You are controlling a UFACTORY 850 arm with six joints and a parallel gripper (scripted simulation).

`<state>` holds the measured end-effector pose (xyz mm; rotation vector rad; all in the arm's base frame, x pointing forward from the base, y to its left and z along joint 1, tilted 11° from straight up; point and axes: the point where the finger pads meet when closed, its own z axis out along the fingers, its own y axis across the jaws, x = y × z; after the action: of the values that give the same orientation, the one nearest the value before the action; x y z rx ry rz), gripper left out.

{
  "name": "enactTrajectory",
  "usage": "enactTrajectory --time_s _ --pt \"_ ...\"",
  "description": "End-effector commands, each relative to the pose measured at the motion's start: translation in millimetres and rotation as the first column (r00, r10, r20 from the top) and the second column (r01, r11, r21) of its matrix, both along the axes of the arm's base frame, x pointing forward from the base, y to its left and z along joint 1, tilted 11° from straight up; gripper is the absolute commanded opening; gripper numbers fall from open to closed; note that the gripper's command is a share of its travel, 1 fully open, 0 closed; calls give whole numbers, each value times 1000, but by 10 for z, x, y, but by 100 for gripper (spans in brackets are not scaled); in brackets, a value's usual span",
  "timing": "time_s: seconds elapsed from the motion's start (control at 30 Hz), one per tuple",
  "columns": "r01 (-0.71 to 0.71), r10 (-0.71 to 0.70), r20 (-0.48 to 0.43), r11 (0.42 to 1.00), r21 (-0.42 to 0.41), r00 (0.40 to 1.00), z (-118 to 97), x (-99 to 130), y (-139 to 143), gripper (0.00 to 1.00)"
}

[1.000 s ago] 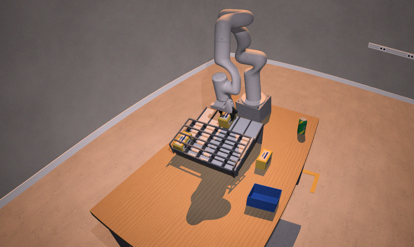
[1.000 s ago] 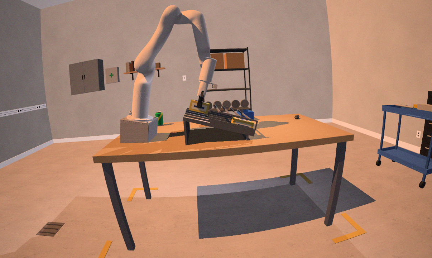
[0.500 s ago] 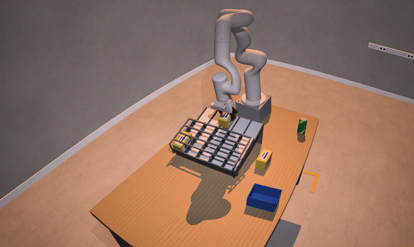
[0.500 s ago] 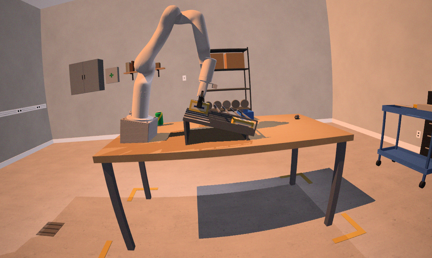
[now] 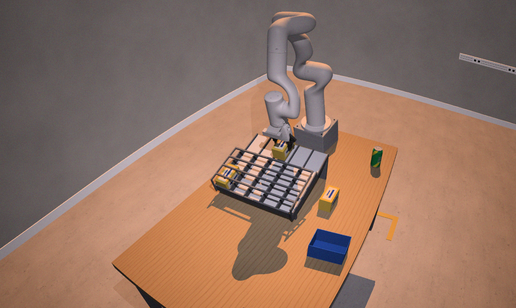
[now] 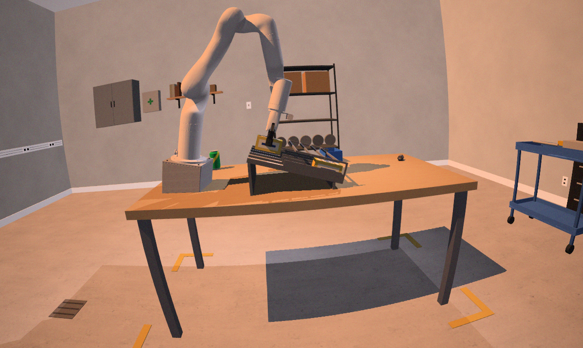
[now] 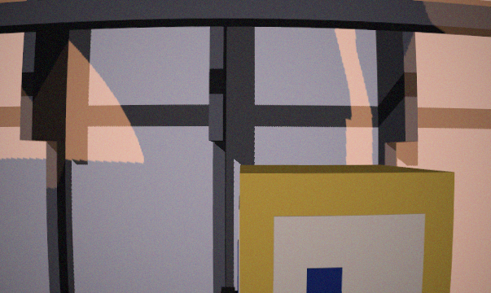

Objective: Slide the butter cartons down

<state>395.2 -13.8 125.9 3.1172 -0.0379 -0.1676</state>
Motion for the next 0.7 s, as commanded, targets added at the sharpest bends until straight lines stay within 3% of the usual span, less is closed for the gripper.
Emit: enactTrajectory --time_s 0.0,0.67 --pt "0 0 2 1000 0 1000 4 7 0 0" --pt "0 0 2 1000 0 1000 -17 1 -2 0"
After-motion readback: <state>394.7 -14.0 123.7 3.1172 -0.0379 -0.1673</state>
